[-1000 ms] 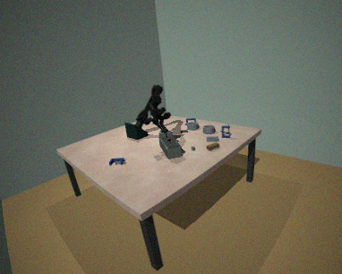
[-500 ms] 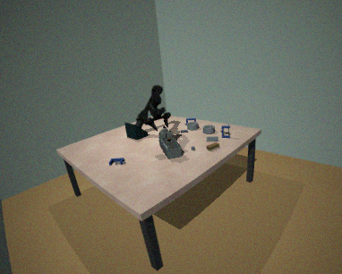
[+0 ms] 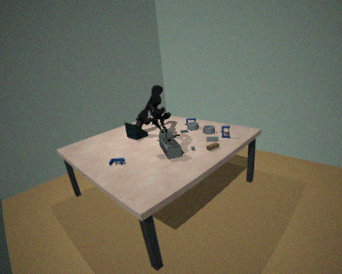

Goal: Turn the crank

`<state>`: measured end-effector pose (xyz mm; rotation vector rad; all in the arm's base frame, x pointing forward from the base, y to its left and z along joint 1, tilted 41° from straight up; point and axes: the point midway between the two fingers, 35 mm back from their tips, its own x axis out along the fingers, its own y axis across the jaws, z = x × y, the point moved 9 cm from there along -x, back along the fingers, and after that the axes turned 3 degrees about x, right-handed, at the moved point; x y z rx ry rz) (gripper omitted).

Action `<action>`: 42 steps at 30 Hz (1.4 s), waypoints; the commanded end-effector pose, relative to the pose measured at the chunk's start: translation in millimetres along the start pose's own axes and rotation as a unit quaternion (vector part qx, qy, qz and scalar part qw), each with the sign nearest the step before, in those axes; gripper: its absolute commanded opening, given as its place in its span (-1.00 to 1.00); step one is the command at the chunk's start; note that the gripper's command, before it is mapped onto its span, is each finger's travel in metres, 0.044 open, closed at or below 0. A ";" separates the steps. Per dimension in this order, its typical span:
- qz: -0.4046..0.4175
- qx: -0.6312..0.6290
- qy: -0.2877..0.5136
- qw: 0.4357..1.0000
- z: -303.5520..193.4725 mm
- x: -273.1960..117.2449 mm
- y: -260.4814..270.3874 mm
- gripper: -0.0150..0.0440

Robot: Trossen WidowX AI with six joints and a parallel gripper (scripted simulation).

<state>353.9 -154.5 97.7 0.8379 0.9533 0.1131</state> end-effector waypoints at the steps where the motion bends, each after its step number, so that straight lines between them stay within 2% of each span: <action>1: 0.000 0.000 0.000 1.000 0.0 0.1 0.1 -0.49; 20: 0.000 0.000 0.000 1.000 0.0 0.0 0.1 -0.49; 37: 0.000 0.000 0.000 1.000 0.0 0.0 0.1 1.00; 38: 0.000 0.000 0.000 1.000 0.0 0.0 0.1 1.00; 42: 0.000 0.000 0.000 1.000 0.0 0.0 0.1 0.64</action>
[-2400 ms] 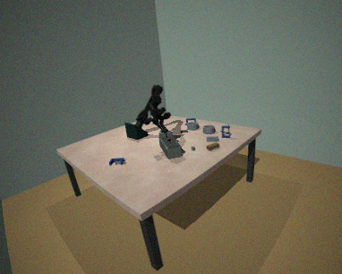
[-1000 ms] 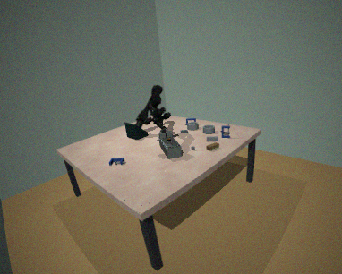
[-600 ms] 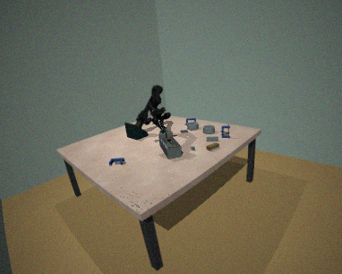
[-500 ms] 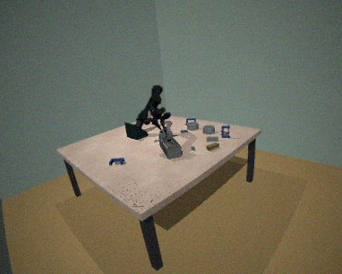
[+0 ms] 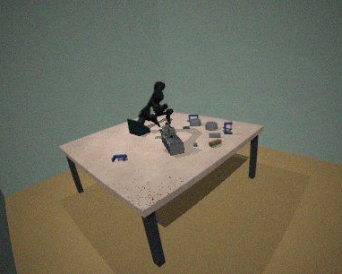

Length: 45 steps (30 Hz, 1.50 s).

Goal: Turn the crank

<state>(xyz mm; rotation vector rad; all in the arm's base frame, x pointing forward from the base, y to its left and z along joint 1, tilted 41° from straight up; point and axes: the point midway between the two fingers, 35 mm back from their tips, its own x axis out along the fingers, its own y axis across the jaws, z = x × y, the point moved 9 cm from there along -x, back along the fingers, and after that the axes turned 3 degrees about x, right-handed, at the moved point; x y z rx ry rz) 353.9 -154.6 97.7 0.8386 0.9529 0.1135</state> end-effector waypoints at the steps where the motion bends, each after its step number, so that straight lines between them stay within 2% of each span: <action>1: 0.000 0.000 0.000 1.000 0.0 0.1 0.1 0.56; 13: 0.000 0.000 0.000 1.000 0.0 0.1 0.1 -0.49; 32: 0.000 0.000 0.000 1.000 0.0 0.0 0.0 -0.49; 45: 0.000 0.000 0.000 1.000 0.0 0.0 0.0 0.67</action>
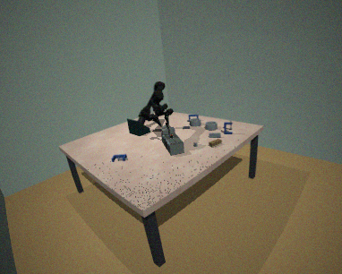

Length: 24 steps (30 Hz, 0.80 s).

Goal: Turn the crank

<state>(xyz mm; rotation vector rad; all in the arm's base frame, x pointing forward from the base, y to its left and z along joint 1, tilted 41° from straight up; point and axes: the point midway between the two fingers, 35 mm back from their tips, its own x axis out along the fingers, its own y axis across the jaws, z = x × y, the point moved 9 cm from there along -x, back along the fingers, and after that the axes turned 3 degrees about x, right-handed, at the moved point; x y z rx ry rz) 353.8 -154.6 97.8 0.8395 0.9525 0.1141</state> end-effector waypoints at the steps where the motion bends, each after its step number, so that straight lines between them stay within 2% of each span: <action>1: 0.000 0.000 0.000 1.000 0.0 0.1 0.0 0.75; 4: 0.000 0.000 0.000 1.000 0.0 0.1 0.0 1.00; 5: 0.000 0.000 0.000 1.000 0.0 0.1 0.0 1.00; 21: 0.000 0.000 0.000 1.000 0.0 0.1 0.0 -0.42; 22: 0.000 0.000 0.000 1.000 0.0 0.1 0.0 -0.49; 24: 0.000 0.000 0.000 1.000 0.0 0.1 0.0 -0.49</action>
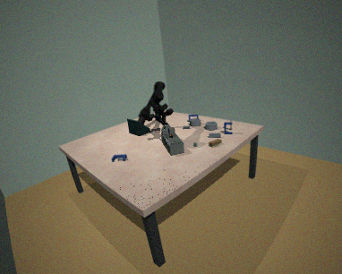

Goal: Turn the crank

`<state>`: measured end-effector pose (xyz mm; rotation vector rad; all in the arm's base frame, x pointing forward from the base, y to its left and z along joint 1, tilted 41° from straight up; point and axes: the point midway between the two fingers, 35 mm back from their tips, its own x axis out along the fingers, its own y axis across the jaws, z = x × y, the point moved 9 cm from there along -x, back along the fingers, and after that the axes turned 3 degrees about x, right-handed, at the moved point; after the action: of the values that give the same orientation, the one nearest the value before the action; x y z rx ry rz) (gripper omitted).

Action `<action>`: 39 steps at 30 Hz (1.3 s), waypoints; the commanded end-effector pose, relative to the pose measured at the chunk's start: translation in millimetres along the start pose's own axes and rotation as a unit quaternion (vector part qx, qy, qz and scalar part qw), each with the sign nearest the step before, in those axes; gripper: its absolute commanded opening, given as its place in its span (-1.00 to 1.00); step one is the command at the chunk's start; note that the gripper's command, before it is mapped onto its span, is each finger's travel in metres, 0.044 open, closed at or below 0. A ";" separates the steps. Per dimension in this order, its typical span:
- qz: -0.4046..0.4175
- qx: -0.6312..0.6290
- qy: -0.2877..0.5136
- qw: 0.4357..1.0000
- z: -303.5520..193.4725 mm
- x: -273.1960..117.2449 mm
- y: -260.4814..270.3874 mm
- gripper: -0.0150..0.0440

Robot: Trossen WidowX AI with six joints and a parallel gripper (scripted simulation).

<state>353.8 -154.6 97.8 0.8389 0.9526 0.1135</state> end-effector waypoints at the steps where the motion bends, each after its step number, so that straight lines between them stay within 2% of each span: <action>1: 0.000 0.000 0.000 1.000 0.0 0.1 0.1 -0.49; 17: 0.000 0.000 0.000 1.000 0.0 0.0 0.0 -0.49; 34: 0.000 0.000 0.000 1.000 0.0 0.0 0.0 1.00; 35: 0.000 0.000 0.000 1.000 0.0 0.0 0.0 1.00; 39: 0.000 0.000 0.000 1.000 0.0 0.0 0.0 0.64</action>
<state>353.8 -154.7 97.8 0.8397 0.9523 0.1140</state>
